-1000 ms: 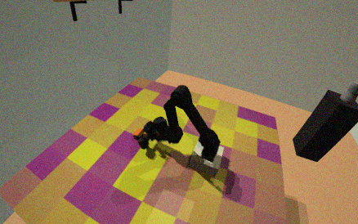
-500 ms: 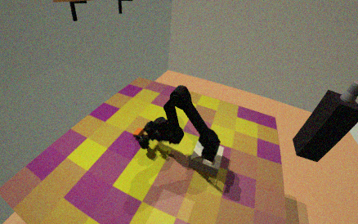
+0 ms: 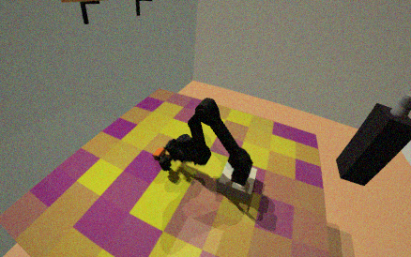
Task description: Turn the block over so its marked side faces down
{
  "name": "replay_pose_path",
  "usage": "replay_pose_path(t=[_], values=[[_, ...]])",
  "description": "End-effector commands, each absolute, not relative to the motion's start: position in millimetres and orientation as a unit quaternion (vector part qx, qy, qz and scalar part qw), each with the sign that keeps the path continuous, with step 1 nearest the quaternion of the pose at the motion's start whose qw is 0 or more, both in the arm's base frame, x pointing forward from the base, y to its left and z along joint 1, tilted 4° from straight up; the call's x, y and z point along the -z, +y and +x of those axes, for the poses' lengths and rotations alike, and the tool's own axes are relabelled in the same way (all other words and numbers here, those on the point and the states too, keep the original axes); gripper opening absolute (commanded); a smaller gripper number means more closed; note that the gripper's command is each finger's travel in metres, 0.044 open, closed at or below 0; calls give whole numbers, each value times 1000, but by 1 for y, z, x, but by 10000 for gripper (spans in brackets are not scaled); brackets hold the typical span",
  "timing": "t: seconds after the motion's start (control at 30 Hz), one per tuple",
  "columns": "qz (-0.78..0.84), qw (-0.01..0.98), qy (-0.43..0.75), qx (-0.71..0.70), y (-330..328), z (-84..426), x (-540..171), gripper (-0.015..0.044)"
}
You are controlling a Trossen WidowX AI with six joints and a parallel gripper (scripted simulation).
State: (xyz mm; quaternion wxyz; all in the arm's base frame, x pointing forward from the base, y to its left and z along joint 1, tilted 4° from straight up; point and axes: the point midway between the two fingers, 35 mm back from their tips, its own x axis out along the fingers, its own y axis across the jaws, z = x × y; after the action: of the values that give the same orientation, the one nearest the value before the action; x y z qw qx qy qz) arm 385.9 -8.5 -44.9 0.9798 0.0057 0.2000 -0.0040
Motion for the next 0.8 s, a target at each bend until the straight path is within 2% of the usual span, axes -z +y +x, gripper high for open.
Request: replay_pose_path(t=[0.0, 0.03, 0.77], values=[[8, 980, 199, 3, -8, 386, 45, 420], [8, 980, 199, 3, -8, 386, 45, 440], [8, 980, 199, 3, -8, 386, 45, 440]])
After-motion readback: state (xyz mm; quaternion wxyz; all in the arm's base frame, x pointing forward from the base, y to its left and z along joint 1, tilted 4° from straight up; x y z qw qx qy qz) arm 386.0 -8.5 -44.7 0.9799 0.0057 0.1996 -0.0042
